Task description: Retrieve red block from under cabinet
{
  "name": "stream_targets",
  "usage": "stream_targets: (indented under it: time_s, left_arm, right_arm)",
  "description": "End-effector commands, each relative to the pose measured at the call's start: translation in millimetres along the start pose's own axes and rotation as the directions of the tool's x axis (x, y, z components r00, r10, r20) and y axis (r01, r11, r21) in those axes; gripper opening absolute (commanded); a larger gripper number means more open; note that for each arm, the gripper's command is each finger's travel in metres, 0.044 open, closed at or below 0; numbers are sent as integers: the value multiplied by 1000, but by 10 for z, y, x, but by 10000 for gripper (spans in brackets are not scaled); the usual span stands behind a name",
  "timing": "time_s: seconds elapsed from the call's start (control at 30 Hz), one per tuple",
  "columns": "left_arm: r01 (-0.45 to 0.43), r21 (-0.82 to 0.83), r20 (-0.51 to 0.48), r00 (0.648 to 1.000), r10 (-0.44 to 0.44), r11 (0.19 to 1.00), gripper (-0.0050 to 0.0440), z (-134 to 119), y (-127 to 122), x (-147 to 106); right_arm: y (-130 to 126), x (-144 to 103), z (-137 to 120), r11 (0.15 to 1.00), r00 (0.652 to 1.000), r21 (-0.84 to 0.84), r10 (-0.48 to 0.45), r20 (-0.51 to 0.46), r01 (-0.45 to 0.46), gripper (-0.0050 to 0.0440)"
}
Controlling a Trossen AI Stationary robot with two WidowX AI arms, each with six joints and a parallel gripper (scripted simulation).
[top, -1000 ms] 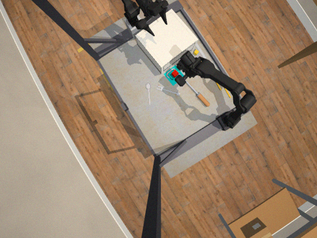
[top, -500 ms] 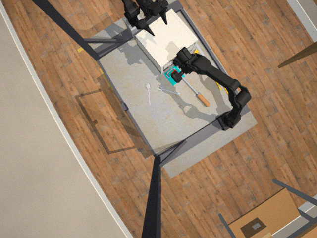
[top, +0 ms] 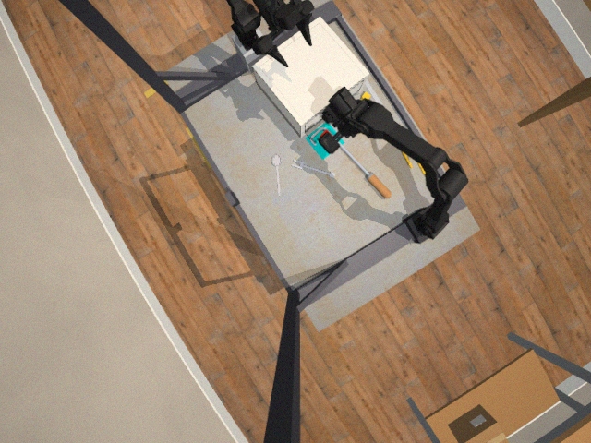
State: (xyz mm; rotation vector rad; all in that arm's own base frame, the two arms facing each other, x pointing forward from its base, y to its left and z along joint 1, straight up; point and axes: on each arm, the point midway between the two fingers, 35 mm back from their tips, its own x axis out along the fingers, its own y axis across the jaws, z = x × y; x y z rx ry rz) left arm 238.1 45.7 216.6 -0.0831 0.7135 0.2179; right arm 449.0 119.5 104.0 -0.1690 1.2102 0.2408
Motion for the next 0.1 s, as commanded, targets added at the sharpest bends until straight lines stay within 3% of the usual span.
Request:
stream_targets:
  time_s: [0.0, 0.07]
  left_arm:
    - [-1, -1, 14, 1000, 1, 1000, 440, 38, 7, -30]
    - [-1, -1, 14, 1000, 1, 1000, 440, 38, 7, -30]
  right_arm:
    - [-25, -71, 81, 1000, 1000, 0, 1, 26, -1, 440]
    - [-25, -71, 81, 1000, 1000, 0, 1, 26, -1, 440]
